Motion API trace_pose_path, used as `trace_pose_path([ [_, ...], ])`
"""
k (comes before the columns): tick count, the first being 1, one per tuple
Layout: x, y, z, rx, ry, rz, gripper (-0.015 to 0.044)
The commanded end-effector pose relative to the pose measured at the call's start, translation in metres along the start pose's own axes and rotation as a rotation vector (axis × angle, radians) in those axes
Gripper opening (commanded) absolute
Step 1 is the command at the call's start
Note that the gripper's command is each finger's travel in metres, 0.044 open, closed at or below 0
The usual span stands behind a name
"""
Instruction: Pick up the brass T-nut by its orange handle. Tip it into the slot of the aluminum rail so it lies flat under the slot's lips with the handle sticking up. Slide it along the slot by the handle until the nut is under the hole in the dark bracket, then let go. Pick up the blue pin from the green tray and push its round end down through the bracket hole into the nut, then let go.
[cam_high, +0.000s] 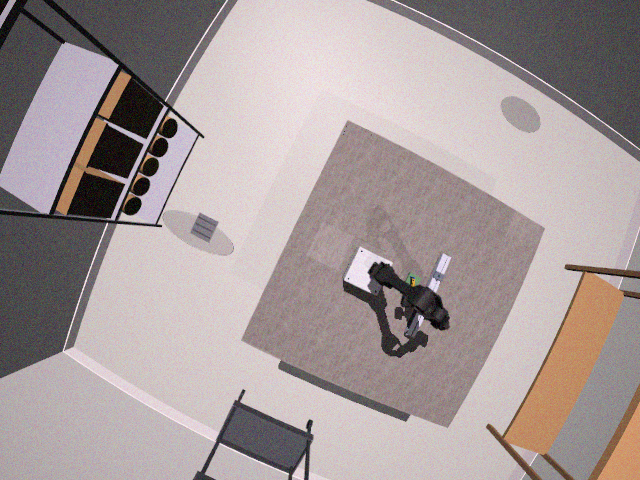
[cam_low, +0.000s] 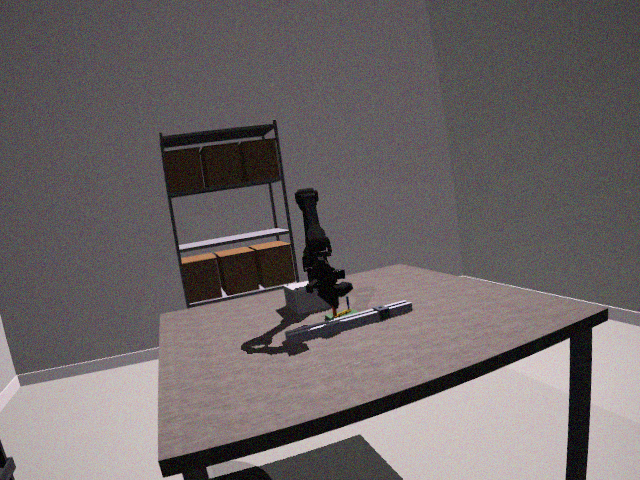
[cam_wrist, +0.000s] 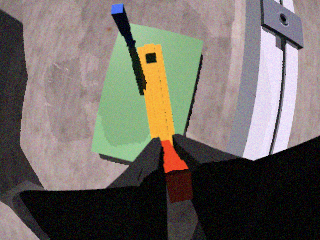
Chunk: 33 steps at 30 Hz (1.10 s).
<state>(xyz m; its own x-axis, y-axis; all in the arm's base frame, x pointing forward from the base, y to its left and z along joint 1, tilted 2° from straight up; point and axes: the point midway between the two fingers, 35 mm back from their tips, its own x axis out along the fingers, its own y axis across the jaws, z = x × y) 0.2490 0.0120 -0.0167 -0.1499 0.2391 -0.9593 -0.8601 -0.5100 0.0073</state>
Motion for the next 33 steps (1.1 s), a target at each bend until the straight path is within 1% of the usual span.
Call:
trace_pose_path([
  [1,-0.006,-0.001,0.001,0.002,0.002,-0.002,-0.015],
  [33,-0.054,-0.004,0.012,0.002,0.002,-0.003,-0.015],
])
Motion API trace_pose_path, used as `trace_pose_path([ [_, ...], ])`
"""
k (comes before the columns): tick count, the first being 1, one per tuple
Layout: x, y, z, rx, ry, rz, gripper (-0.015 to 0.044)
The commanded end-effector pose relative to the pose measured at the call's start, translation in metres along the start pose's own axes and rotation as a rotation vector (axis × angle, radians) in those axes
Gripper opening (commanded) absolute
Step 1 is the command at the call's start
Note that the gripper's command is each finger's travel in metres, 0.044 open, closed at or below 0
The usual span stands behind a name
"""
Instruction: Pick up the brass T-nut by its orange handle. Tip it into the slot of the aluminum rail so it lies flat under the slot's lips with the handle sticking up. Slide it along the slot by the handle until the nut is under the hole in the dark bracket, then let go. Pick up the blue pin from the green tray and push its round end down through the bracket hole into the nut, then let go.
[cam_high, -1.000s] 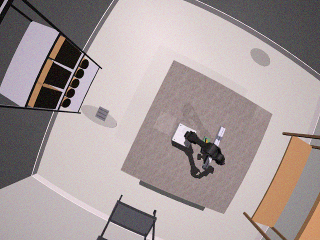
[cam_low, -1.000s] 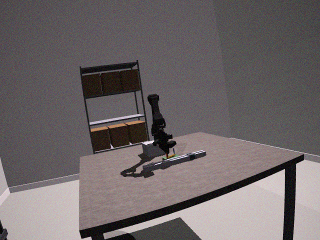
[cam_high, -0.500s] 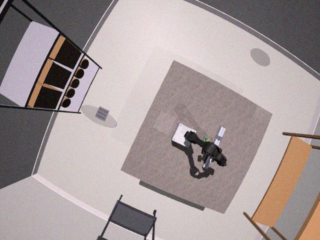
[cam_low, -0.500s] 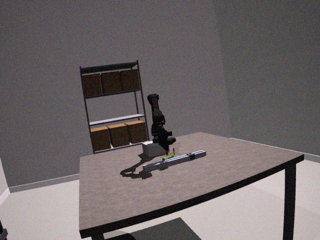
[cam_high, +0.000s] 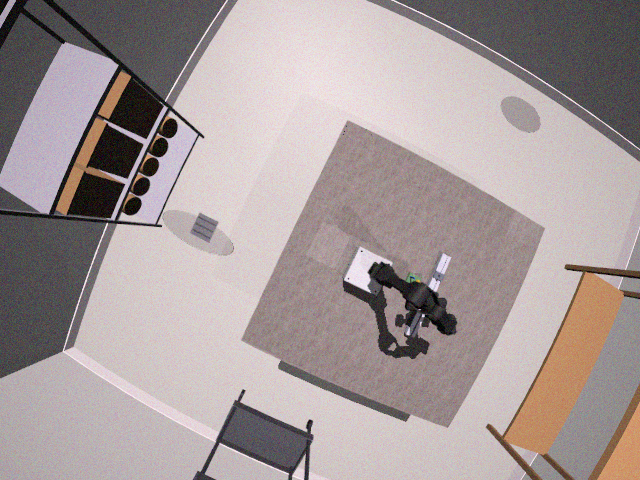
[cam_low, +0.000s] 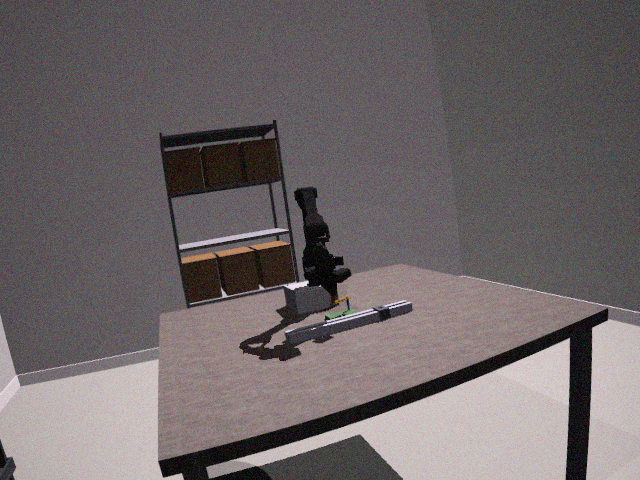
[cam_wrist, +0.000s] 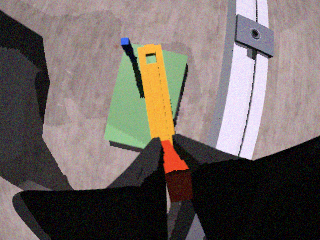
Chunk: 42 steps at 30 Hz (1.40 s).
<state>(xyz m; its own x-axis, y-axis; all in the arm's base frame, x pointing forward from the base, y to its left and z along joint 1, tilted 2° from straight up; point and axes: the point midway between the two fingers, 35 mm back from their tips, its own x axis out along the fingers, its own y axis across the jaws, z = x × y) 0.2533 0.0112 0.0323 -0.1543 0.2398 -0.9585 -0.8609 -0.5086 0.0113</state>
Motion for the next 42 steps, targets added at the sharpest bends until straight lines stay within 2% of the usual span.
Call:
trace_pose_path([
  [1,-0.008,-0.001,0.001,-0.001,0.005,-0.006,-0.015],
  [20,-0.038,0.0,0.01,-0.001,0.005,-0.006,-0.015],
  [42,-0.044,-0.026,-0.002,0.112,0.008,-0.039,-0.015],
])
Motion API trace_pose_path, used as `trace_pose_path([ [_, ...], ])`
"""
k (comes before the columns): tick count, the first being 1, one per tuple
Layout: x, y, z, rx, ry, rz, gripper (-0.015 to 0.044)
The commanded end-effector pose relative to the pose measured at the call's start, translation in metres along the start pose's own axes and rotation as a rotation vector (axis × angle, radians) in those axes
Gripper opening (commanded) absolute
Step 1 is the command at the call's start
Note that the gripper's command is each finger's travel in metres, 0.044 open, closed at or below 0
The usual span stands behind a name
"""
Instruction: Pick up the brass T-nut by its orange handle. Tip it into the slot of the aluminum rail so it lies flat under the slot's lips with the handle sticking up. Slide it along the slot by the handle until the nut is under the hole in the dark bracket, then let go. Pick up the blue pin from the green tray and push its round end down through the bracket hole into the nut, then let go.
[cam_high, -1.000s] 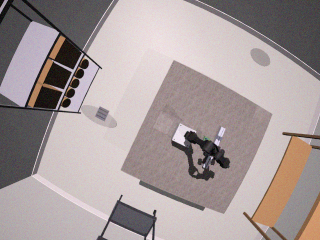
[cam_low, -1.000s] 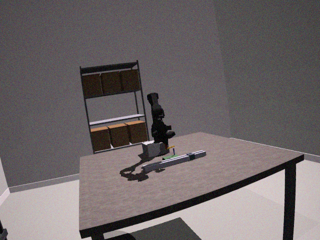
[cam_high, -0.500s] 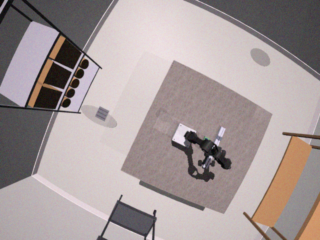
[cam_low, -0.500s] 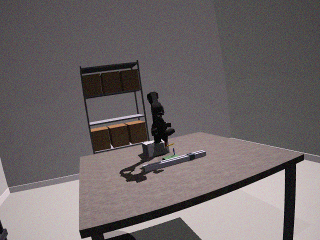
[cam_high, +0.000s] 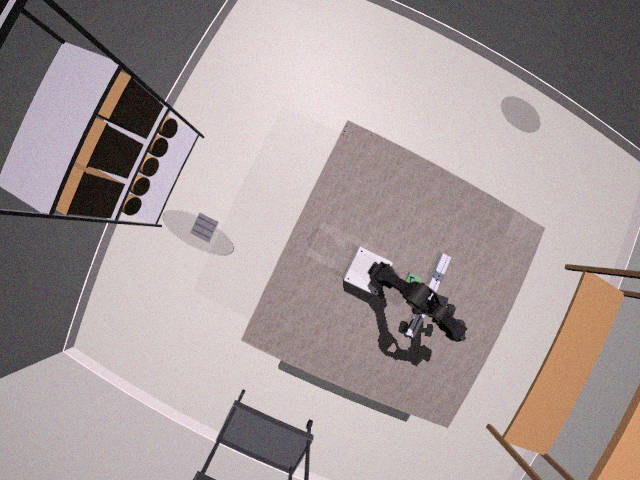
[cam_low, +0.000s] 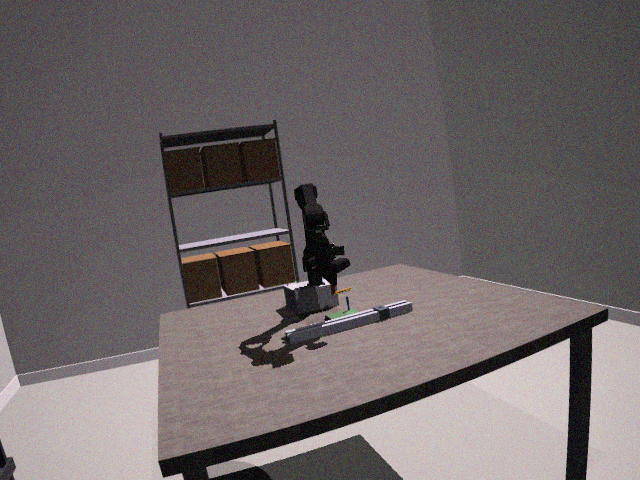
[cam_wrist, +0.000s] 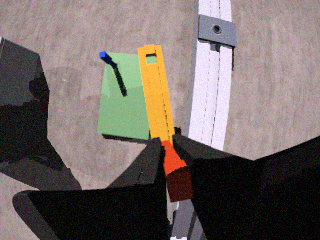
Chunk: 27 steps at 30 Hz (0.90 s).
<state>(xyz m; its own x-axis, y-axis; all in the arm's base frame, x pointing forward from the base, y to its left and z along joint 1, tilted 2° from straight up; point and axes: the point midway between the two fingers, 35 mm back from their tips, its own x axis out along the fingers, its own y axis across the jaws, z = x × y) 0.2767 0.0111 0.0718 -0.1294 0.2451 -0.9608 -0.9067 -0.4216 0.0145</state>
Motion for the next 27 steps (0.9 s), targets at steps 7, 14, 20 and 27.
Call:
trace_pose_path([
  [7,-0.004,-0.017,-0.005,0.06,0.001,-0.027,-0.015],
  [14,-0.005,-0.027,-0.009,0.103,0.0,-0.04,-0.015],
  [20,-0.006,-0.036,-0.013,0.14,-0.001,-0.05,-0.015],
  [27,-0.006,-0.046,-0.017,0.183,-0.002,-0.063,-0.015],
])
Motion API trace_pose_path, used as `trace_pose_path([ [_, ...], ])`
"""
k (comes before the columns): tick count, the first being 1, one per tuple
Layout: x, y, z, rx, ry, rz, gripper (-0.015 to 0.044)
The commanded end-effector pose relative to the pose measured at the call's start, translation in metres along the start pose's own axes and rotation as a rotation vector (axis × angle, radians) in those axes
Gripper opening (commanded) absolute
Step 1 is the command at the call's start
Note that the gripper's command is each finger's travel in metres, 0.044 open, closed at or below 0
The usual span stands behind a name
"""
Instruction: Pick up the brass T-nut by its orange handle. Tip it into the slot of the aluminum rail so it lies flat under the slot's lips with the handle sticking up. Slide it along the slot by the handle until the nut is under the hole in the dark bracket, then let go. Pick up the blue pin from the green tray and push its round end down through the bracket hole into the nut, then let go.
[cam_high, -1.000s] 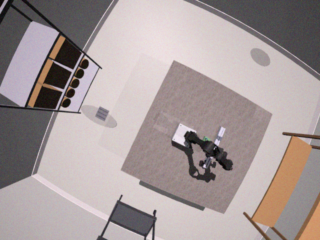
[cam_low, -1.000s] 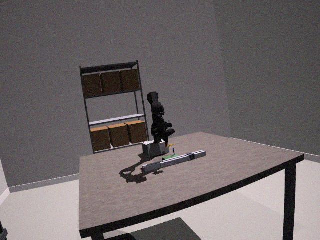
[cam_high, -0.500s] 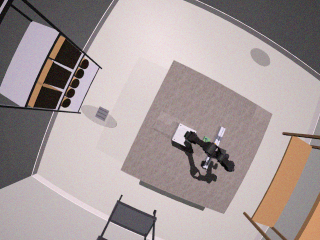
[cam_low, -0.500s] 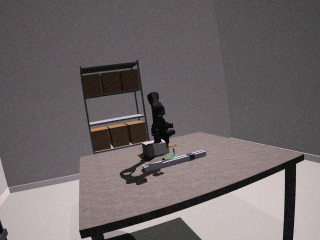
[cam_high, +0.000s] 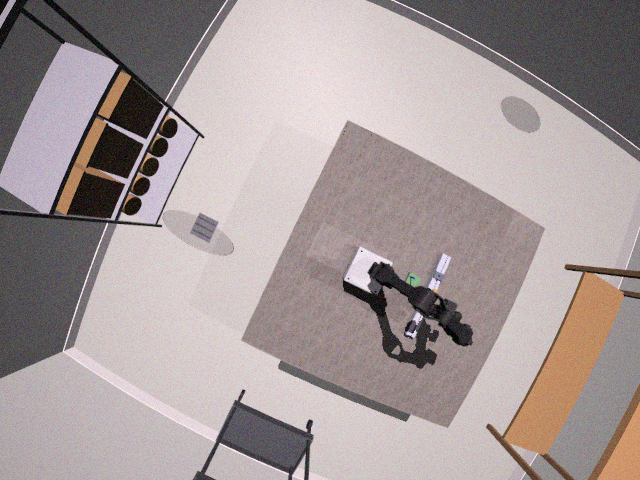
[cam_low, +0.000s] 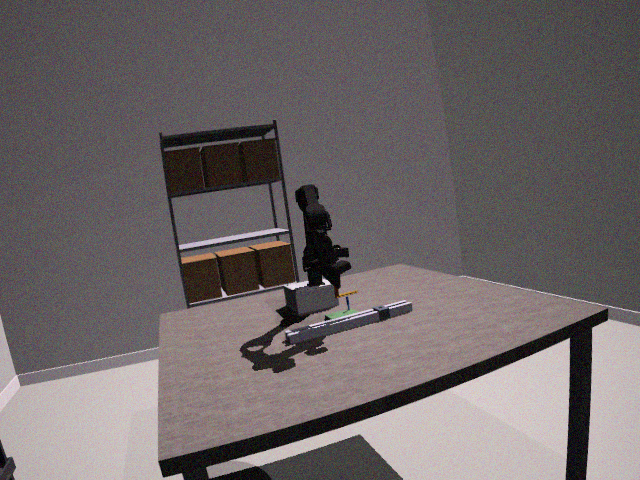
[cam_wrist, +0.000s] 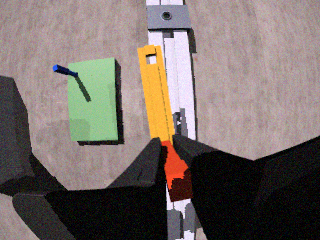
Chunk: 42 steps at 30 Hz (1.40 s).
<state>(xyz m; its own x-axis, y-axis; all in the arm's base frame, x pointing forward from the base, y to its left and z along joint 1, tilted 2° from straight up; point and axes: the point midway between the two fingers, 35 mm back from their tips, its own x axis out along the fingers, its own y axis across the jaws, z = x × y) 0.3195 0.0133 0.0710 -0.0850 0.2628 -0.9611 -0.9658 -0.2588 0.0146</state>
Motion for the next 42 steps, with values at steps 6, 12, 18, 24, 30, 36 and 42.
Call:
trace_pose_path([
  [6,-0.002,-0.016,-0.002,0.053,-0.004,-0.026,-0.015],
  [12,-0.002,-0.022,-0.003,0.081,-0.006,-0.033,-0.015],
  [18,-0.001,-0.022,-0.004,0.079,-0.007,-0.048,-0.015],
  [24,0.0,-0.022,-0.004,0.076,-0.009,-0.069,-0.015],
  [30,0.0,-0.022,-0.005,0.072,-0.01,-0.089,-0.015],
  [36,0.001,-0.021,-0.006,0.069,-0.011,-0.109,-0.015],
  [42,0.002,-0.021,-0.006,0.066,-0.013,-0.129,-0.015],
])
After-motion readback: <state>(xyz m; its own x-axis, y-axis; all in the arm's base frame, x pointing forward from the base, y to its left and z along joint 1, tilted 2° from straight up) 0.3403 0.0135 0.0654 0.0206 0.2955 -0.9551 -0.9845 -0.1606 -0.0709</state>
